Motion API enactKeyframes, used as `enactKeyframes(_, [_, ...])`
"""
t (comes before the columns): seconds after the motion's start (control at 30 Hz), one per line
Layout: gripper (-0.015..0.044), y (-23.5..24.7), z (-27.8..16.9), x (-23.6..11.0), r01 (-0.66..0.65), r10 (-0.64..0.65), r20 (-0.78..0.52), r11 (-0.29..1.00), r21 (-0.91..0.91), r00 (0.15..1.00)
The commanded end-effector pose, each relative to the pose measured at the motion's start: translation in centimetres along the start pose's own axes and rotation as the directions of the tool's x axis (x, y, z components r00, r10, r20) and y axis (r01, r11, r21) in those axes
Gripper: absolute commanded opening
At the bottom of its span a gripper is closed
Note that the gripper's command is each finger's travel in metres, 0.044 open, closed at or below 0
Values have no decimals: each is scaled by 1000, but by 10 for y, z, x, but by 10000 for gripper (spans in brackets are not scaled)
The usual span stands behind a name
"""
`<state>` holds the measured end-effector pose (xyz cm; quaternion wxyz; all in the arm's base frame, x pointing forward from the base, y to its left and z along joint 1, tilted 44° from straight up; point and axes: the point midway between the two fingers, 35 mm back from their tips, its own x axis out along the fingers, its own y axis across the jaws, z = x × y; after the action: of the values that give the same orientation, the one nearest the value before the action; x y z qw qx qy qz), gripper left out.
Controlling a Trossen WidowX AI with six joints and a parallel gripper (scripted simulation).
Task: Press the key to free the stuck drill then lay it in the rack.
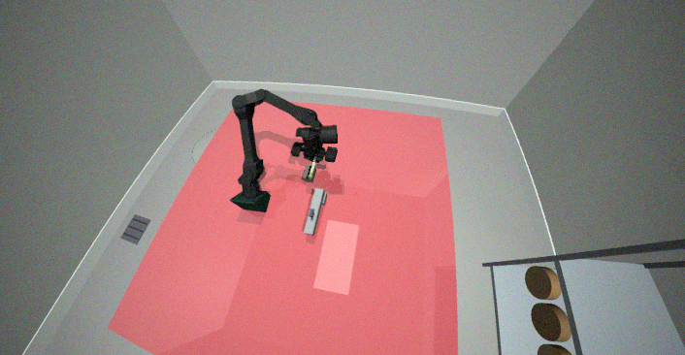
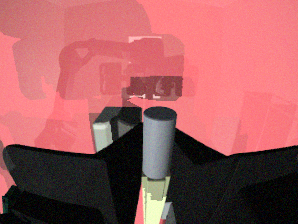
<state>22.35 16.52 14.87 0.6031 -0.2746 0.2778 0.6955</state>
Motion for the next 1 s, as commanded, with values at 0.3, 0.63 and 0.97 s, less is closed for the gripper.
enactKeyframes(0.3, [0,21,5,3,0,0,2,1000,2,1000])
enactKeyframes(0.63, [0,28,7,11,-1,1,3,1000,2,1000])
enactKeyframes(0.97, [0,29,8,27,-1,1,4,1000,2,1000])
